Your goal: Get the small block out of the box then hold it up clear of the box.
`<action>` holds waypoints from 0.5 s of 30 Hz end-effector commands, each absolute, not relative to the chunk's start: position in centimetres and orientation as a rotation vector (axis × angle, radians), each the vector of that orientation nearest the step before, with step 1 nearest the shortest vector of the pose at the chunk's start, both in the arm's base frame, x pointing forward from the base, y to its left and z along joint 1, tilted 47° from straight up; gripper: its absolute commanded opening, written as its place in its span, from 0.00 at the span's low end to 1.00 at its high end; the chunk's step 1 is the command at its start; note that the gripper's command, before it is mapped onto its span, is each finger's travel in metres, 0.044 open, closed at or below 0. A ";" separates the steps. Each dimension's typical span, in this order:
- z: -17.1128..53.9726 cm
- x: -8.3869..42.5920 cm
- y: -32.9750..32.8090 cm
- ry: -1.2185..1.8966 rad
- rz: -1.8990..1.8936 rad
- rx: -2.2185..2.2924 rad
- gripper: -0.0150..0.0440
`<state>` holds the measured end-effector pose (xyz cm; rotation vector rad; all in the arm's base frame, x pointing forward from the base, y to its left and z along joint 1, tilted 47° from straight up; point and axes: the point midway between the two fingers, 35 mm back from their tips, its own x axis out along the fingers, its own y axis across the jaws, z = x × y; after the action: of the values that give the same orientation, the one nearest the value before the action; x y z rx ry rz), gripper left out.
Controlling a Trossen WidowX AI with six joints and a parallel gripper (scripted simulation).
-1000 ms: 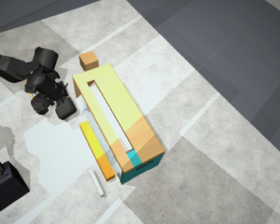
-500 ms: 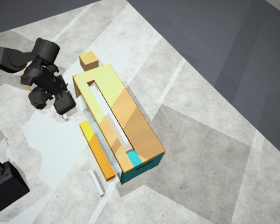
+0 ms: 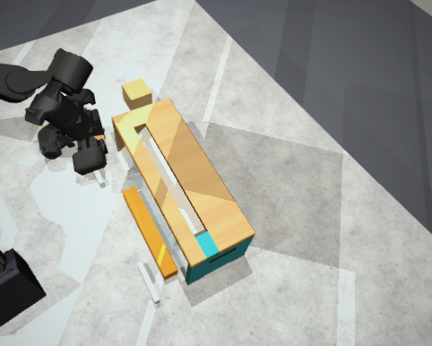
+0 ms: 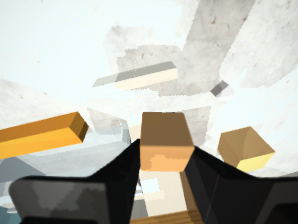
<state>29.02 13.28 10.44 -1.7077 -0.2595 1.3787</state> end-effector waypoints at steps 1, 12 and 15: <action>10.5 28.9 12.8 -0.138 1.367 -1.555 0.25; 10.4 28.4 11.6 0.162 1.310 -1.161 0.25; 10.4 28.2 11.3 0.239 1.288 -1.053 0.25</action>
<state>28.36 11.68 10.33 -1.1835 0.1517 1.3152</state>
